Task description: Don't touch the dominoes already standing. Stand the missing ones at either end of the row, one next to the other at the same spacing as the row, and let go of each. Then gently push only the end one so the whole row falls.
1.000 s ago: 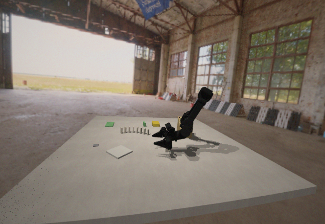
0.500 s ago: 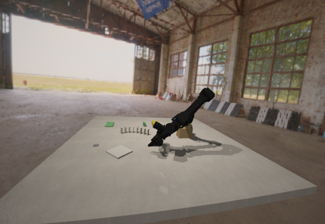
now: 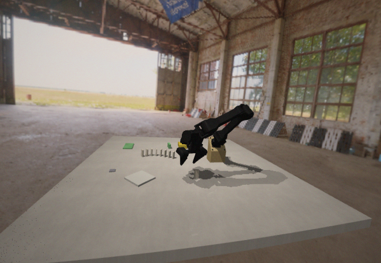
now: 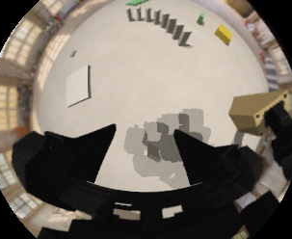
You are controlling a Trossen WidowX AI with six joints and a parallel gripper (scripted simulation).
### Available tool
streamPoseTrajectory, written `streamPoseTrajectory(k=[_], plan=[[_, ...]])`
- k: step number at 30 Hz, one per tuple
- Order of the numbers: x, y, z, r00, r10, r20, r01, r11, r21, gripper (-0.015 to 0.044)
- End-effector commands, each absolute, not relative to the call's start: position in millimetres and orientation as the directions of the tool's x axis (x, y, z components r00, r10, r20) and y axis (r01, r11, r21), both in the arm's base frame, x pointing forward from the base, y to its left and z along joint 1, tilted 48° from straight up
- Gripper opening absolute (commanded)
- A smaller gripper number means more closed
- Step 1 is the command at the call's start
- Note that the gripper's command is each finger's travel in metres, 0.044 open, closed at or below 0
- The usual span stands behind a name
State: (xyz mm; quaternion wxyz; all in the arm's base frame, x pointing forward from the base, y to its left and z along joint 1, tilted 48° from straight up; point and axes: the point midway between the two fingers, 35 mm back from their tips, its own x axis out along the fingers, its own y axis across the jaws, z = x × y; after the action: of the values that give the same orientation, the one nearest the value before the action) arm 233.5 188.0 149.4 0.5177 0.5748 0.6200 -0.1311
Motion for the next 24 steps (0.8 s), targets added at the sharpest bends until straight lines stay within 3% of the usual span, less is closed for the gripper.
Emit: streamPoseTrajectory(k=[1, 16, 24], plan=[[194.8, 176.3, 200.1, -0.041, 0.745, -0.666, 0.996, 0.082, 0.030, 0.0440], [195.0, 177.1, 199.2, -0.041, 0.745, -0.666, 0.996, 0.082, 0.030, 0.0440], [193.7, 216.9, 163.8, -0.041, 0.745, -0.666, 0.996, 0.082, 0.031, 0.0440]])
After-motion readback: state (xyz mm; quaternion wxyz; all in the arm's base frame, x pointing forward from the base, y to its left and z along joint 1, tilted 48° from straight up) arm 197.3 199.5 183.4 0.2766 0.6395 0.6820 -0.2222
